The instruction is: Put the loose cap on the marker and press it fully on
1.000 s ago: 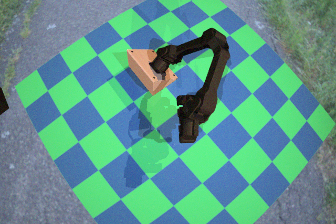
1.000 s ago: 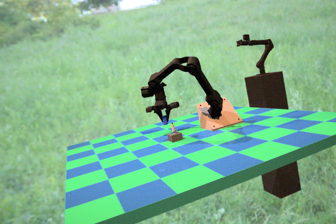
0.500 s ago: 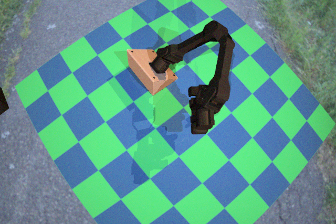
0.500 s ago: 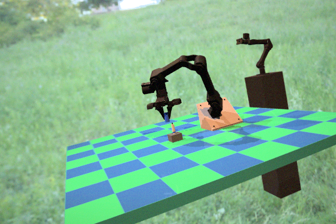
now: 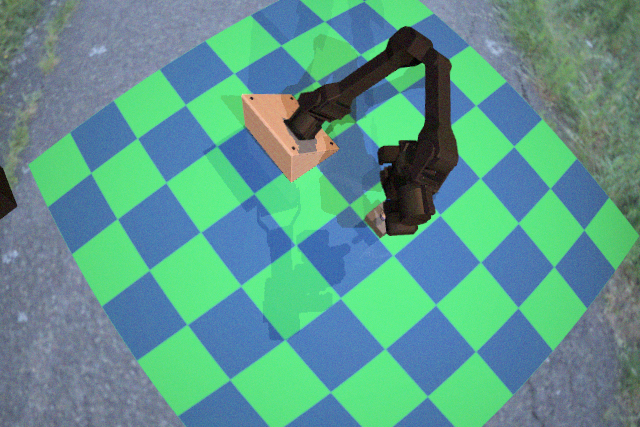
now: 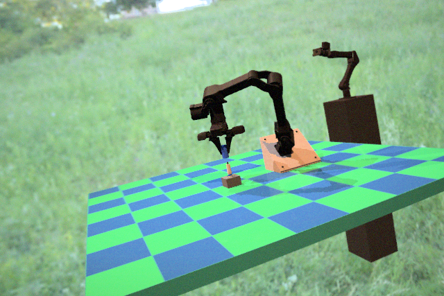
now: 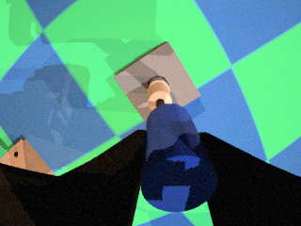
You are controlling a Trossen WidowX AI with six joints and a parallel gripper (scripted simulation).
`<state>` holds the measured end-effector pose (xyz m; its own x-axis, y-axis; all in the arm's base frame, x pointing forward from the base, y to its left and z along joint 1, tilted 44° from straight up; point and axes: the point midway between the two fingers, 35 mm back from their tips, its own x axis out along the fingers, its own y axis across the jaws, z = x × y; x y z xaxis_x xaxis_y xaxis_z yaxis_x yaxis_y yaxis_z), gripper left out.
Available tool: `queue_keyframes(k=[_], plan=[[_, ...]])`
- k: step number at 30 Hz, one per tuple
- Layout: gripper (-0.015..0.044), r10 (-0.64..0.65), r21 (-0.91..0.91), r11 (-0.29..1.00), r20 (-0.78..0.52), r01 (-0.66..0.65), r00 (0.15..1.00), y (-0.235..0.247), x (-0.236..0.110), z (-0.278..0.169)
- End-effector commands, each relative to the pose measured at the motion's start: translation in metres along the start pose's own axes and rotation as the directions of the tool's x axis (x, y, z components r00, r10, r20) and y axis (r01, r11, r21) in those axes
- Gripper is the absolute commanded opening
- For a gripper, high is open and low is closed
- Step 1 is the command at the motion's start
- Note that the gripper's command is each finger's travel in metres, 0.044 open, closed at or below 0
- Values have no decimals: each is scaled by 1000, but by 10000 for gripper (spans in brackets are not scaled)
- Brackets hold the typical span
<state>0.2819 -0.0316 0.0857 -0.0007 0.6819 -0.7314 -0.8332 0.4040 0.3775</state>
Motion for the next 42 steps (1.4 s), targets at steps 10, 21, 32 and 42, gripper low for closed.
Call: queue_keyframes(k=[10,21,32,42], plan=[[0,3,6,1000,6,-3,1000,4,6,4],[0,2,6,1000,5,-2,1000,3,23,5],[0,2,6,1000,6,-2,1000,3,42,5],[0,3,6,1000,7,-3,1000,4,58,5]])
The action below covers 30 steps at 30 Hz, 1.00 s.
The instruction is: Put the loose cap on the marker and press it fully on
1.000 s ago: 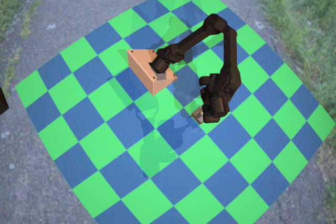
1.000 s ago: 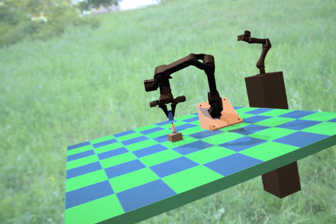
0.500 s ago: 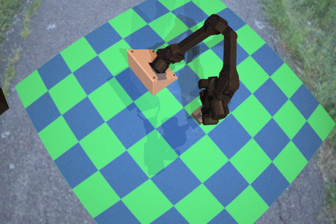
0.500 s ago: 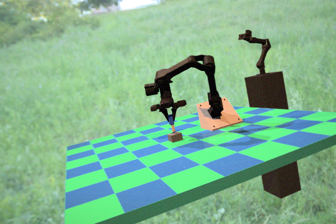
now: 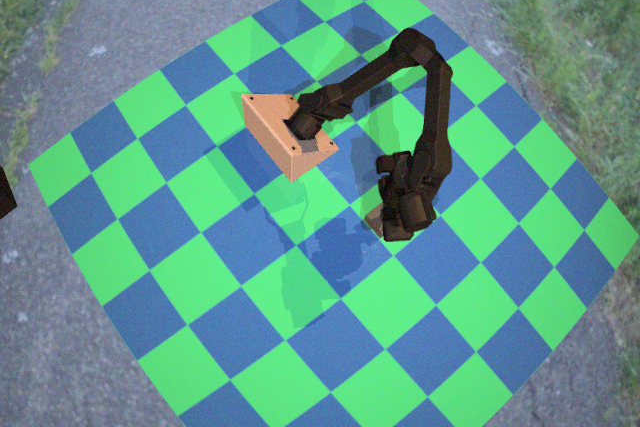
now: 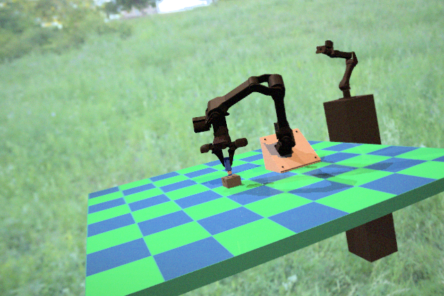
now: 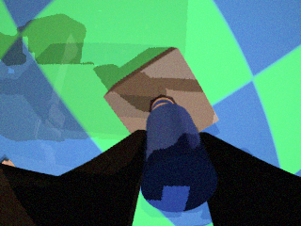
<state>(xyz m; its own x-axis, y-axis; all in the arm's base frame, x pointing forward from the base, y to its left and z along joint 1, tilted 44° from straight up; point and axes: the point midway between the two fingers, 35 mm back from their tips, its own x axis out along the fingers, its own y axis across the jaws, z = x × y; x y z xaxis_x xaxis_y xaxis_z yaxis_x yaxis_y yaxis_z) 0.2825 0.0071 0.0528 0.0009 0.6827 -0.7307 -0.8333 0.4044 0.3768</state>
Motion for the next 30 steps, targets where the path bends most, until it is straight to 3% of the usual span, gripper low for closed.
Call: queue_keyframes(k=[1,16,30], plan=[[0,4,6,1000,6,-4,1000,2,8,0],[0,4,6,1000,6,-4,1000,2,9,0],[368,3,1,1000,1,-3,1000,1,9,0]])
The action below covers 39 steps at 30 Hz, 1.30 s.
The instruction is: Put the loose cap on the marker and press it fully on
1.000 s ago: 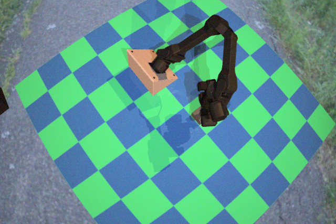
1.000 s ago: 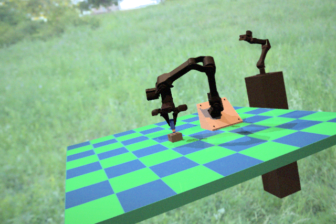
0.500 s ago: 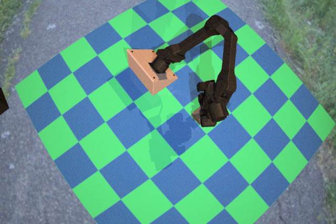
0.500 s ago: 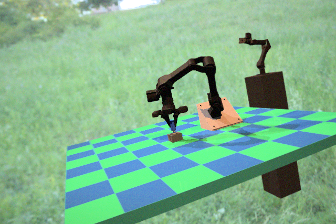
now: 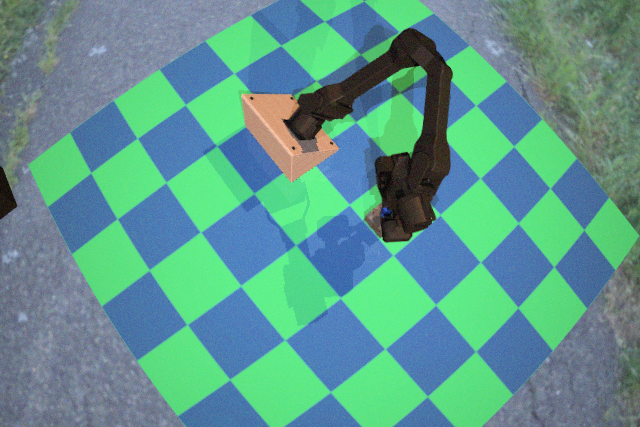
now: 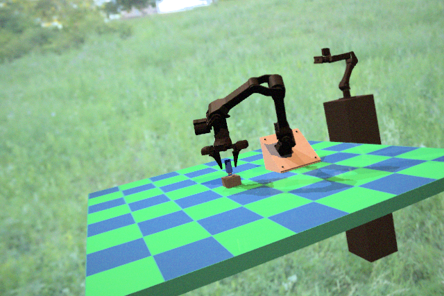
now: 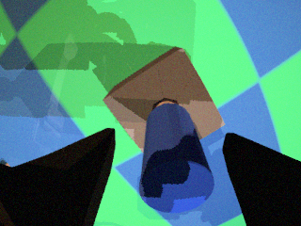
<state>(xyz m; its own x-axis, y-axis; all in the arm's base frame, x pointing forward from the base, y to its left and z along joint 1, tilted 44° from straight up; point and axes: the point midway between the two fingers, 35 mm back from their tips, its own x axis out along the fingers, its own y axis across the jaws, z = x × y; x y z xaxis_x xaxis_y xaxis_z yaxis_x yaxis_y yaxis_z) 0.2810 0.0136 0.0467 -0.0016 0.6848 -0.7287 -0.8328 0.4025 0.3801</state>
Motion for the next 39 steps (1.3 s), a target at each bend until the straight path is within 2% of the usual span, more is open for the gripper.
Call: queue_keyframes(k=[1,3,6,12,18,20,23,26,29,31,35,39], plan=[[394,0,0,1000,0,0,1000,0,0,0],[440,0,0,1000,0,0,1000,0,0,0],[440,-1,0,1000,0,1,1000,0,-2,0],[440,-1,1,1000,-3,1,1000,-1,-72,-1],[440,0,1,1000,-2,0,1000,0,-75,-1],[387,0,62,998,-2,1,1000,0,-74,-1],[309,0,324,946,-1,0,1000,0,-72,-1],[230,0,578,816,1,0,1000,0,-69,-2],[151,0,773,635,2,-2,1000,0,-66,-2],[99,0,810,586,3,-2,1000,0,-65,-2],[0,0,810,586,3,-2,1000,0,-65,-2],[0,0,810,586,3,-2,1000,0,-65,-2]])
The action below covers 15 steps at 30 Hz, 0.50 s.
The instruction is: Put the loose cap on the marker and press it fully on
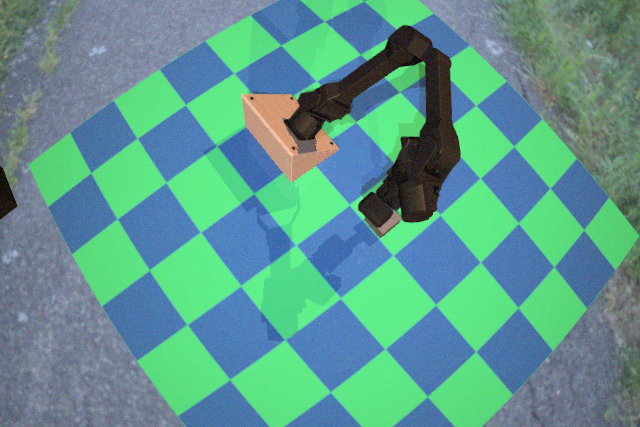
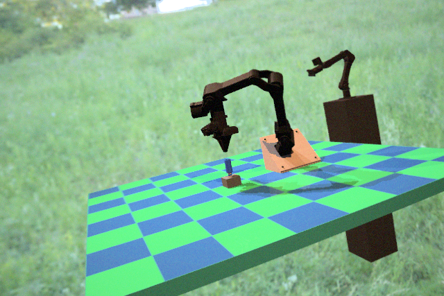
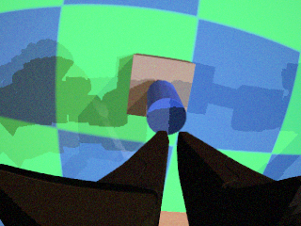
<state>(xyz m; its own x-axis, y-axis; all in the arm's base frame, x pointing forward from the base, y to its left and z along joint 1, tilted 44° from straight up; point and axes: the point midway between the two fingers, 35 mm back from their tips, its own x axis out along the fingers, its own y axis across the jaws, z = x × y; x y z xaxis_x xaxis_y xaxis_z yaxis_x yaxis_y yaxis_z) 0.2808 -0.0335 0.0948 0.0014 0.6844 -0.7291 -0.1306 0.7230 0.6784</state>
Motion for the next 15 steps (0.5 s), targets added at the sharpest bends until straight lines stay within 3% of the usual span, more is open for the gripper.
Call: queue_keyframes(k=[1,15], plan=[[0,3,91,996,-1,-3,1000,0,2,-1],[0,3,91,996,-1,-3,1000,0,9,-1]])
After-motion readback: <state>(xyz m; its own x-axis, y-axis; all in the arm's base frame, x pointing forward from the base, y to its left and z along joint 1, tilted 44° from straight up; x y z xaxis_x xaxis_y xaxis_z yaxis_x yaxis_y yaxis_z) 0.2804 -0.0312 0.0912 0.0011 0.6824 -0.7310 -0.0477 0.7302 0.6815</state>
